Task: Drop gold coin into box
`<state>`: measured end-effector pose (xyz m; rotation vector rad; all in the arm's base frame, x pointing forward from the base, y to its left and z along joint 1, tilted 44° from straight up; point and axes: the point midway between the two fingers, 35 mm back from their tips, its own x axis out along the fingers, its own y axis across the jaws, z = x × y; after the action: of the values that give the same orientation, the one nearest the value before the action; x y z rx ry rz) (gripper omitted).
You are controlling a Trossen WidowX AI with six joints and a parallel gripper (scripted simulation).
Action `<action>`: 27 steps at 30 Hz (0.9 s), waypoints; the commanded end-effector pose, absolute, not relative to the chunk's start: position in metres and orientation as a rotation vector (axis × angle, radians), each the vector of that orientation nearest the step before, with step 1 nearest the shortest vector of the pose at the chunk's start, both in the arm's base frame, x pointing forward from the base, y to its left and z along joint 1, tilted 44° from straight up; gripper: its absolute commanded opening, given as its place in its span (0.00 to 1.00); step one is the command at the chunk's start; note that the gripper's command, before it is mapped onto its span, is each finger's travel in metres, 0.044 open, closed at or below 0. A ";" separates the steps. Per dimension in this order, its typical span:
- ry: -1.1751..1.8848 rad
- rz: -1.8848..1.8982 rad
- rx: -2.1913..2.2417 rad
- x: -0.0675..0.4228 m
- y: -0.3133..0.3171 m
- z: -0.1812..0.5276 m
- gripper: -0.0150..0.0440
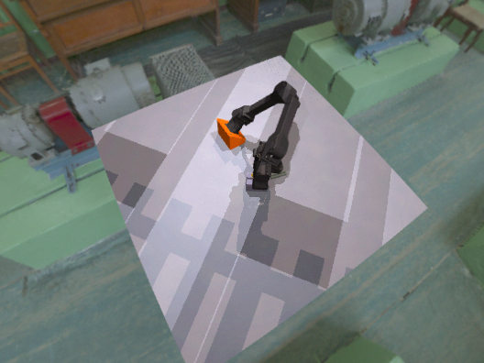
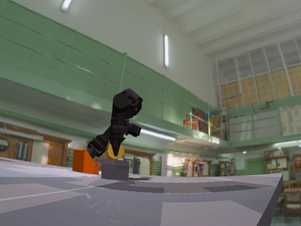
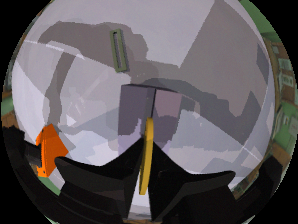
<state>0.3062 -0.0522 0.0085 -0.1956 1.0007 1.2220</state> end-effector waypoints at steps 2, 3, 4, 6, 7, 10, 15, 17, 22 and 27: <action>1.004 1.222 -0.185 0.305 -0.050 0.006 0.25; 1.004 1.222 -0.185 0.305 -0.050 0.006 0.25; 1.001 1.222 -0.196 0.306 -0.052 0.008 0.30; 1.001 1.222 -0.196 0.306 -0.052 0.008 0.39; 1.001 1.222 -0.196 0.306 -0.052 0.008 0.43; 1.001 1.222 -0.196 0.306 -0.052 0.008 0.53; 1.001 1.222 -0.196 0.306 -0.052 0.008 0.53; 1.001 1.222 -0.196 0.306 -0.052 0.008 0.53; 1.001 1.221 -0.195 0.306 -0.059 0.016 0.70; 1.003 1.222 -0.192 0.306 -0.071 0.027 0.93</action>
<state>0.3045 -0.0629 0.0189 -0.1834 1.0052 1.2216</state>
